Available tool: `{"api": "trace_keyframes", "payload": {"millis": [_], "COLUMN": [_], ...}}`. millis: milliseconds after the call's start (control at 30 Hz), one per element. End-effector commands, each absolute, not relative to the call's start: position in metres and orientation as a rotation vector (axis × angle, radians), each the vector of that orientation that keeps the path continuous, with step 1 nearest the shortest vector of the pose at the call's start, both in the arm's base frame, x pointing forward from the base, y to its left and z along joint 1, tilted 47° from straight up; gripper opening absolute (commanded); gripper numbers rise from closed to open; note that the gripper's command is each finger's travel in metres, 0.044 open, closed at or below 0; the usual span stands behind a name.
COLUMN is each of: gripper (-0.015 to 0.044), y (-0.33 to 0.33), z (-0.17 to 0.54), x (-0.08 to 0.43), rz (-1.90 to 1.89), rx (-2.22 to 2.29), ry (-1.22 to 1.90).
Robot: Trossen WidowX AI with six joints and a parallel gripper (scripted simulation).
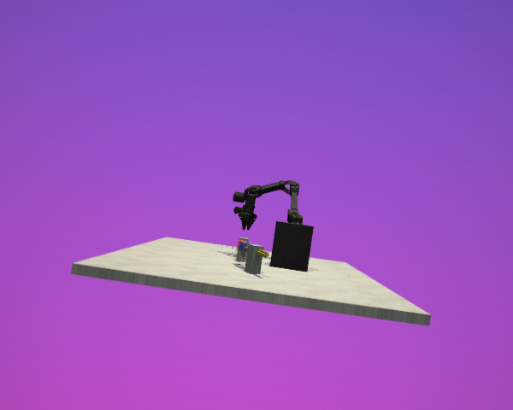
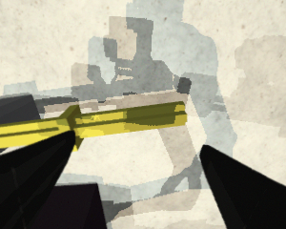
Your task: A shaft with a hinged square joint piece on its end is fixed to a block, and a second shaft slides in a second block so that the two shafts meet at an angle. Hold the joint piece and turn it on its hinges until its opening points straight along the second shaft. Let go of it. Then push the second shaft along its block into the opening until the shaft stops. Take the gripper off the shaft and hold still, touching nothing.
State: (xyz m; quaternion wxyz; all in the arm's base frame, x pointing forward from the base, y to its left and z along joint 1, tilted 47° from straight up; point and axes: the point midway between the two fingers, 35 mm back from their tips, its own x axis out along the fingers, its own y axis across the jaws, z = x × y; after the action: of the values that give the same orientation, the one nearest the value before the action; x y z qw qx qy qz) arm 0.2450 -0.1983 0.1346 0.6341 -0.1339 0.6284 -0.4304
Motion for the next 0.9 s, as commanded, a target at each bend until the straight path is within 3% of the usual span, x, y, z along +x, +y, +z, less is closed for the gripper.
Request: {"api": "trace_keyframes", "payload": {"millis": [0,867], "gripper": [0.044,0.044], "y": [-0.204,-0.233], "z": [0.129,0.102], "x": [0.242,0.232], "rz": [-1.071,-1.533], "rx": [-0.203,0.452], "ry": [1.368,0.758]}}
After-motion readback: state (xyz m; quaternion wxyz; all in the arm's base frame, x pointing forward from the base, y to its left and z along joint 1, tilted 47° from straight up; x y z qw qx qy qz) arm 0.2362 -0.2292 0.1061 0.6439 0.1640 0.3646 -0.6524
